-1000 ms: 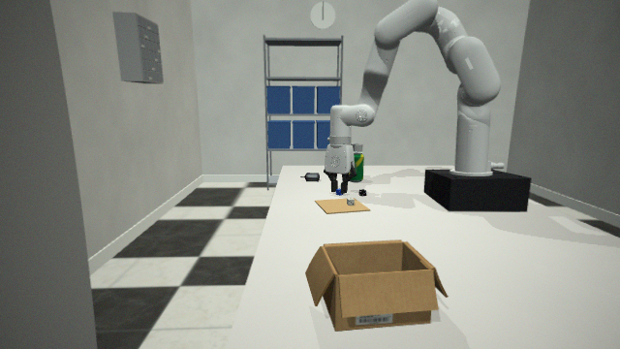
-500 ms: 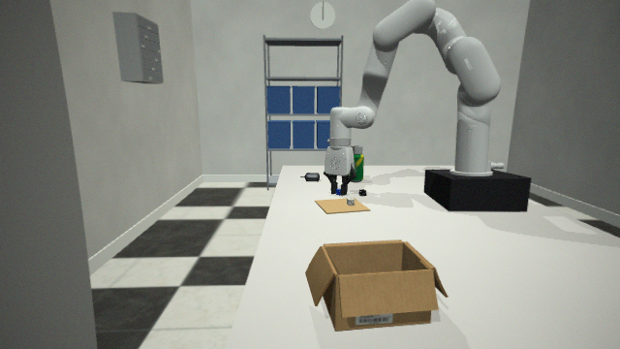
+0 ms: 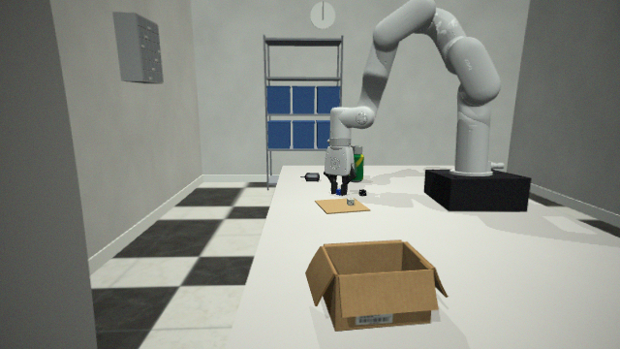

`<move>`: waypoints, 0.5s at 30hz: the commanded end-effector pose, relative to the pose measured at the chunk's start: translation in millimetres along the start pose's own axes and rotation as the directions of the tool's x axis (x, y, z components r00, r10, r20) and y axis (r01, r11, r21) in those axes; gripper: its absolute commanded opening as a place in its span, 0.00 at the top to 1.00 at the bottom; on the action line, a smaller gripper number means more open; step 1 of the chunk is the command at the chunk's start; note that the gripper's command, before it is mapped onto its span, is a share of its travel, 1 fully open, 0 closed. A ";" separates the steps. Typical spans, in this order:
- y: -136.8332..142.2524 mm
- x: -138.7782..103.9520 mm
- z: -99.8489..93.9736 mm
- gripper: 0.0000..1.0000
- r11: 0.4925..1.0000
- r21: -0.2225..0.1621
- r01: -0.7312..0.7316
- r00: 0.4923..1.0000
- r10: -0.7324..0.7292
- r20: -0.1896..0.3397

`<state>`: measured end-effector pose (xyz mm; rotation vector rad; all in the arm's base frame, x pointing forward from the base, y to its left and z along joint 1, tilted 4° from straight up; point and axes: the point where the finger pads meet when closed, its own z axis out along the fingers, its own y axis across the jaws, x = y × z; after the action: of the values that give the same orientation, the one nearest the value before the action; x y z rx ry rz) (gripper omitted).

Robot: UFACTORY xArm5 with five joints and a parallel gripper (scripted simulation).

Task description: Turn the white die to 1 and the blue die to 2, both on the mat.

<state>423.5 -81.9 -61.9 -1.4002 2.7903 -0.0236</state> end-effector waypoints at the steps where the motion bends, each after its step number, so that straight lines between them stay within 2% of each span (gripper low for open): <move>1: -1.2 -0.6 -1.0 0.64 1.000 0.003 0.000 1.000 0.000 0.001; 13: -1.2 -0.6 -1.0 0.64 1.000 0.003 0.000 1.000 0.000 0.001; 14: -1.2 -0.6 -1.0 0.85 1.000 0.003 0.000 1.000 0.000 0.001; 15: -1.2 -0.6 -1.0 0.85 1.000 0.003 0.000 1.000 0.000 0.001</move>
<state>423.5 -81.9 -61.9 -1.4002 2.7903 -0.0236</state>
